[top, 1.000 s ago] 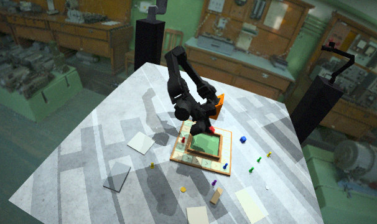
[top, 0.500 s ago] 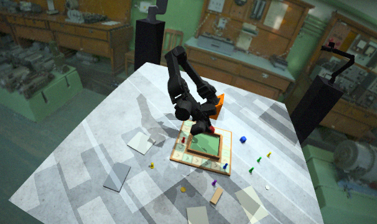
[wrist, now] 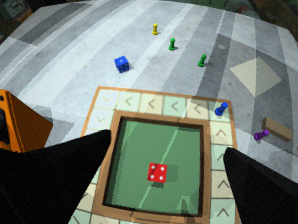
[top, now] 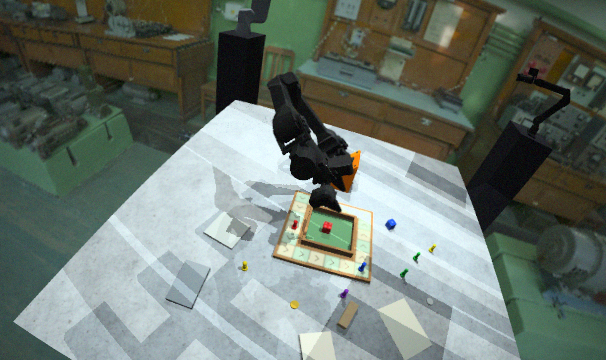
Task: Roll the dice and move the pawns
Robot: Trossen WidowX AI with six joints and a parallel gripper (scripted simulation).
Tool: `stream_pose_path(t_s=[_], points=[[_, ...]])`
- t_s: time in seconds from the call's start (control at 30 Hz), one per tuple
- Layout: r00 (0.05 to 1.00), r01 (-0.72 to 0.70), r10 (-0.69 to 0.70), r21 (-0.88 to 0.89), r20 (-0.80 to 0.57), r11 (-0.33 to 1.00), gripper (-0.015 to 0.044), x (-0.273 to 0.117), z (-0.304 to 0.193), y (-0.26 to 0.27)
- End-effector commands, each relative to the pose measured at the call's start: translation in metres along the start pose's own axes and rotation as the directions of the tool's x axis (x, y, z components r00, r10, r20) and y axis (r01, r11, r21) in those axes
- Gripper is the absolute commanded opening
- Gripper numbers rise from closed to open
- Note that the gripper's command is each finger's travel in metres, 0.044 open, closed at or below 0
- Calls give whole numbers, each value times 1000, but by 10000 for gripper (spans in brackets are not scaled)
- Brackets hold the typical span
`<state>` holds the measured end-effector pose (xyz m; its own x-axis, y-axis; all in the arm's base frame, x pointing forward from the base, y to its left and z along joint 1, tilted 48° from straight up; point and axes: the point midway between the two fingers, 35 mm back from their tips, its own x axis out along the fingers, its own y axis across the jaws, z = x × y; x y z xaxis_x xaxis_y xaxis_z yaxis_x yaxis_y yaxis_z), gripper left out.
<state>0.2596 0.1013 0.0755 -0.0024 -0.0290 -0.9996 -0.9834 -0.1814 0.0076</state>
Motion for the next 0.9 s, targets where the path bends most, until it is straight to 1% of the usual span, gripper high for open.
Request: stream_pose_path(t_s=[0.0, 0.07, 0.13, 0.17, 0.2, 0.27, 0.3, 0.33, 0.4, 0.53, 0.67, 0.77, 0.87], points=[[977, -67, 72, 33, -202, 997, 440, 19, -3, 6], [909, -72, 86, 49, -409, 996, 440, 31, -7, 7], [801, -35, 46, 30, -596, 999, 440, 38, -8, 5], [748, -12, 15, 9, -664, 1000, 440, 39, -8, 3], [714, 4, -9, -8, -700, 1000, 440, 40, -7, 1], [702, 10, -17, -14, -712, 1000, 440, 40, -6, 1], [758, -34, 28, 3, -652, 999, 440, 43, -5, 6], [758, -34, 28, 3, -652, 999, 440, 43, -5, 6], [759, -7, 25, 30, -651, 1000, 387, 51, 3, 8], [761, 146, 12, 189, -649, 971, 282, 95, 48, 23], [752, 303, 2, 349, -659, 887, 275, 142, 86, 52], [737, 419, -4, 453, -675, 787, 275, 173, 101, 77], [722, 509, -11, 520, -692, 686, 275, 197, 109, 99]])
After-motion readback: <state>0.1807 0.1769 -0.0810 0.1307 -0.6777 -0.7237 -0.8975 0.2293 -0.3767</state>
